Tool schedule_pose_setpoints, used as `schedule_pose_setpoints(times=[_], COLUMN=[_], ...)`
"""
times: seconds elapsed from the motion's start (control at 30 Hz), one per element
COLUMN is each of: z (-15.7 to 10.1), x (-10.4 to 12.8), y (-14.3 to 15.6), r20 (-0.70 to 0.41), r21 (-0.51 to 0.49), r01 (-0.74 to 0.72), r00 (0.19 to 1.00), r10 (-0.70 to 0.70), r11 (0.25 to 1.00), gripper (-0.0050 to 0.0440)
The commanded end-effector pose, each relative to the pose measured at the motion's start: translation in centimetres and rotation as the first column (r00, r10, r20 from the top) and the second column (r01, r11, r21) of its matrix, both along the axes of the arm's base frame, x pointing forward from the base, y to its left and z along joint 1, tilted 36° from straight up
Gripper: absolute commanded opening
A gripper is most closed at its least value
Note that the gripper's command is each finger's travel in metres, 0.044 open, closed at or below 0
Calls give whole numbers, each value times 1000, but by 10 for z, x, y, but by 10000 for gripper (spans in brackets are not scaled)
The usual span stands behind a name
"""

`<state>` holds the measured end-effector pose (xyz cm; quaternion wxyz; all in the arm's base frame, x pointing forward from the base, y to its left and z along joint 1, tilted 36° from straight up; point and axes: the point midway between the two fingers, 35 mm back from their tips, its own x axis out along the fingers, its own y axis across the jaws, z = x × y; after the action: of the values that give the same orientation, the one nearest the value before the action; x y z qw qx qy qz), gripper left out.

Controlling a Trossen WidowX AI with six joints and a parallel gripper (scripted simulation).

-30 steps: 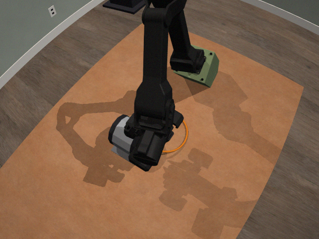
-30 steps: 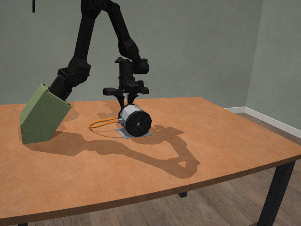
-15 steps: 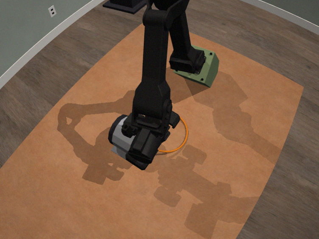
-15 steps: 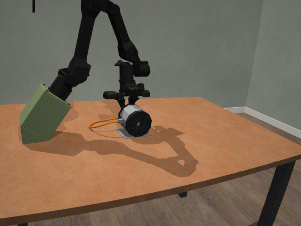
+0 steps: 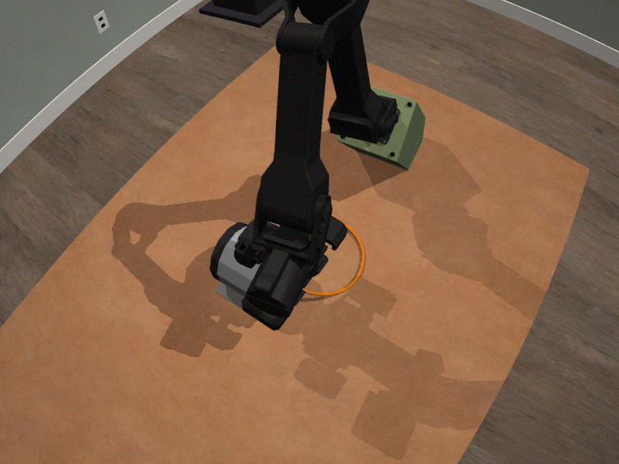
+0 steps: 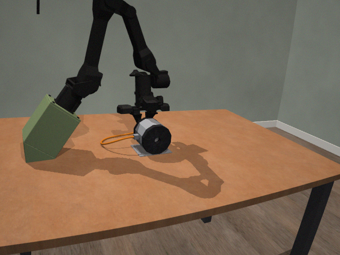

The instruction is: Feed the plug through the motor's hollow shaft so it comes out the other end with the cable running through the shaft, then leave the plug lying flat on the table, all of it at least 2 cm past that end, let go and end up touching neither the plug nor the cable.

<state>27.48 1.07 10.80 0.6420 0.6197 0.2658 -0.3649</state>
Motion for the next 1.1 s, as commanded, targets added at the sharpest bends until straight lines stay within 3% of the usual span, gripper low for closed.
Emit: schedule_pose_setpoints(times=[0.0, 0.2, 0.7, 1.07], z=[-5, -5, -3, -3], x=[0, 0, 0, 0], y=[0, 0, -1, -9], r20=[-14, -14, -7, -13], r21=[2, 2, -1, 1], r01=[-4, -4, 1, -3], r00=[1000, 1000, 1000, 1000], r10=[4, 4, -1, 3], r11=[1000, 1000, 1000, 1000], gripper=[100, 100, 0, 0])
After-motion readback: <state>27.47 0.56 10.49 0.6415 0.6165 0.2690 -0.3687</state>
